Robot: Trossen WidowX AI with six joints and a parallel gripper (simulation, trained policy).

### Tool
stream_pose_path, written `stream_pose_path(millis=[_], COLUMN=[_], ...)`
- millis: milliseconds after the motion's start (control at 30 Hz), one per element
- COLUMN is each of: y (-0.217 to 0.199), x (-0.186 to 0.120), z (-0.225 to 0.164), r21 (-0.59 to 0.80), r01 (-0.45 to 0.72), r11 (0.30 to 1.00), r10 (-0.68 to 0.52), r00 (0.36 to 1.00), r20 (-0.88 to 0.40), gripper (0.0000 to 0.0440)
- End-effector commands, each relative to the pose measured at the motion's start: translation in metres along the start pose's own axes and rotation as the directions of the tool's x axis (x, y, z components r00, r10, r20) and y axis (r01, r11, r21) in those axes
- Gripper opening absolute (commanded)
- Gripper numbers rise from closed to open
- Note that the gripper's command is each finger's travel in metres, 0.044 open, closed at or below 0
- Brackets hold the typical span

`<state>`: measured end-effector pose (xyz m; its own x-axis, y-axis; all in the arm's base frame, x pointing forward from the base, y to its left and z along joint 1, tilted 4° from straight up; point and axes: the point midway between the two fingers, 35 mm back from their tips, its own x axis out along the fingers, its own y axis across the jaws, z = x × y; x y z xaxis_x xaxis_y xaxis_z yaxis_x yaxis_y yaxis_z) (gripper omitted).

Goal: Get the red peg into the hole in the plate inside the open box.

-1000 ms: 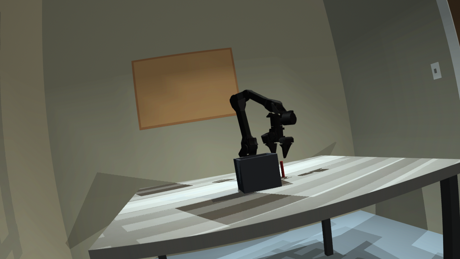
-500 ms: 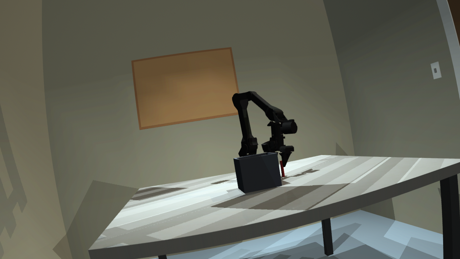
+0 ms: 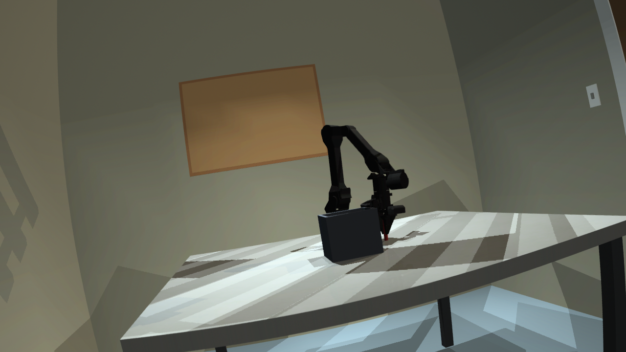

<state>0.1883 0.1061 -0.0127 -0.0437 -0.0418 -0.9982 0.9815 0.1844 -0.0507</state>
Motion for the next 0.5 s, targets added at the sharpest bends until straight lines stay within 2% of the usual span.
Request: stream_pose_path(millis=[0, 467], y=[0.007, 0.035], x=[0.003, -0.028], z=[-0.005, -0.002], r21=[-0.022, 0.017], r01=[-0.019, -0.145], r11=[1.000, 0.989], r10=[0.018, 0.146], r00=[1.000, 0.989], r20=[-0.018, -0.033], gripper=[0.0000, 0.0000])
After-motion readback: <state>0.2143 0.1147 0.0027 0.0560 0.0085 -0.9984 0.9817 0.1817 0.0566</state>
